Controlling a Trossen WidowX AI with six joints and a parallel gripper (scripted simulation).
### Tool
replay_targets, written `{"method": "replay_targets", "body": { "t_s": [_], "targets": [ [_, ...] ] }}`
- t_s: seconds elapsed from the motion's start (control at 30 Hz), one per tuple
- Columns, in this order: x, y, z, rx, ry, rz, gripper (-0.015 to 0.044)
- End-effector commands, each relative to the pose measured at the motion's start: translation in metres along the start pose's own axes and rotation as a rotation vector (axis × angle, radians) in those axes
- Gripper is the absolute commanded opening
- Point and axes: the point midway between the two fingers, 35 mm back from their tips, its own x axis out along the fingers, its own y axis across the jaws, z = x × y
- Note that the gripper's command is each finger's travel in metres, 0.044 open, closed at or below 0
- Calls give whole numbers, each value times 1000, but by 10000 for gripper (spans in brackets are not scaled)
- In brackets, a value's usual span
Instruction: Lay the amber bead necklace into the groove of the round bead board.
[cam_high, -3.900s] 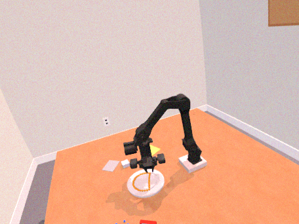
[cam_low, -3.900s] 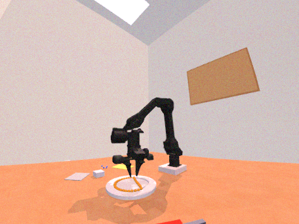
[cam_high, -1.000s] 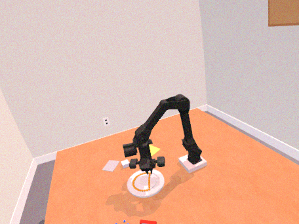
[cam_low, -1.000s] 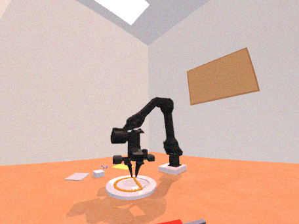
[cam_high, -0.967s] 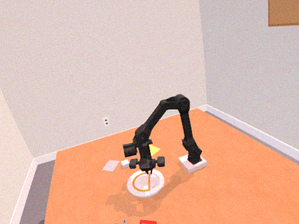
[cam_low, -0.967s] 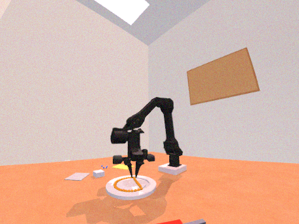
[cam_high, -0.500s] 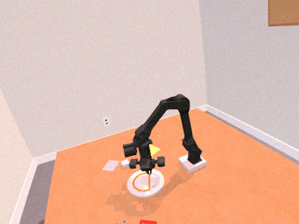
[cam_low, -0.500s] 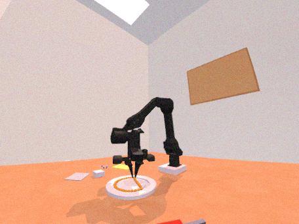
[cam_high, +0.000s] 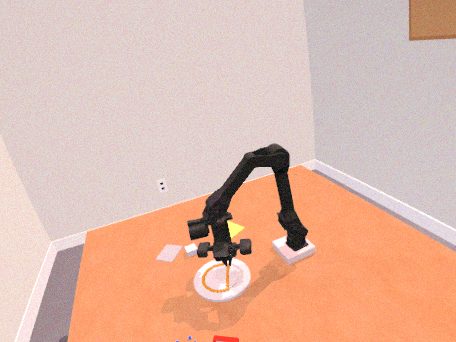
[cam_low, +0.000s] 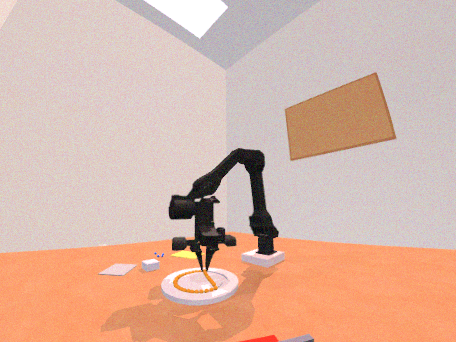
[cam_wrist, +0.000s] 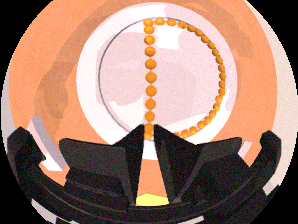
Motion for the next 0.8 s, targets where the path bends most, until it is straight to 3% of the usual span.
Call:
{"method": "replay_targets", "body": {
  "t_s": [0.0,0.77],
  "targets": [
    [-5,0,0,6,-2,-2,0],
    [3,11,-7,6,-1,-2,0]
  ]
}}
